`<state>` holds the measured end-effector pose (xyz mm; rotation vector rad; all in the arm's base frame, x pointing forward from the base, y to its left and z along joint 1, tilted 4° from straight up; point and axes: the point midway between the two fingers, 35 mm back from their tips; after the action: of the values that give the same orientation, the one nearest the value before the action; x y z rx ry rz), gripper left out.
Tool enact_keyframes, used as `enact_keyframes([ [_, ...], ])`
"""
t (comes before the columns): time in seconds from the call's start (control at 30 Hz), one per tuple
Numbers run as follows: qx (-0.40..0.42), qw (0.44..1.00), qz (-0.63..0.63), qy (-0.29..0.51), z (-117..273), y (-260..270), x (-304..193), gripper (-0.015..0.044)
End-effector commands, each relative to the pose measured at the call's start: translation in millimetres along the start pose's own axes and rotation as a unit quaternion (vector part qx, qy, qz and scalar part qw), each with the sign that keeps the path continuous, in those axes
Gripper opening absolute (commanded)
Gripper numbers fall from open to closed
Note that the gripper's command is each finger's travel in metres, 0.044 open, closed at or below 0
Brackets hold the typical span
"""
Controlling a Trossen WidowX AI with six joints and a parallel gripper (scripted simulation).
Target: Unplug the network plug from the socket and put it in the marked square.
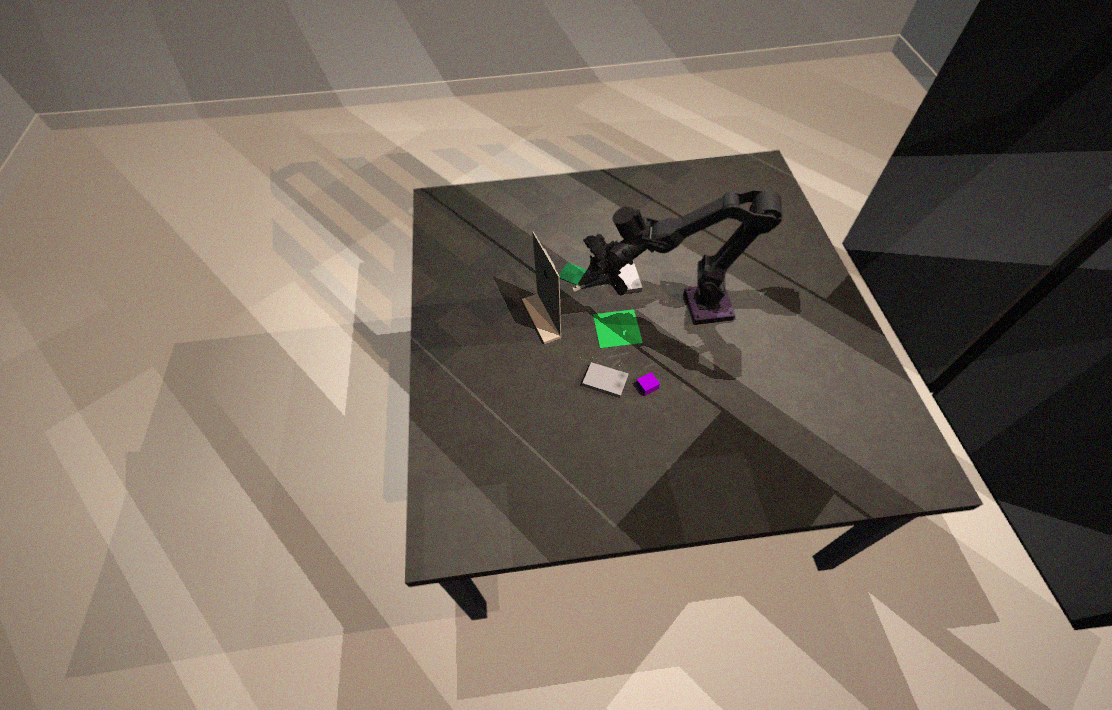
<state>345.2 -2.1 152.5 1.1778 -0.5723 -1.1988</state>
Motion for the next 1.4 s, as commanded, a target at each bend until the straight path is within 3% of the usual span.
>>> enact_keyframes([
  [0.0, -0.037, 0.999, -0.001, -0.016, -1.0, -12.1, -9.8, 0.0],
  [0.87, -0.274, 0.955, 0.06, -0.102, 35.4, -97.7, -54.2, 0.0],
  [1.37, -0.28, 0.952, 0.063, -0.103, 30.7, -110.4, -52.3, 0.0],
])
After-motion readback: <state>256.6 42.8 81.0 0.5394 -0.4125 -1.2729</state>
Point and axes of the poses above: the point midway between the two fingers, 35 mm back from their tips, its own z axis back along the fingers, its own y axis across the jaws, x = y × z, and after that the axes turned 5 degrees about z, right-handed
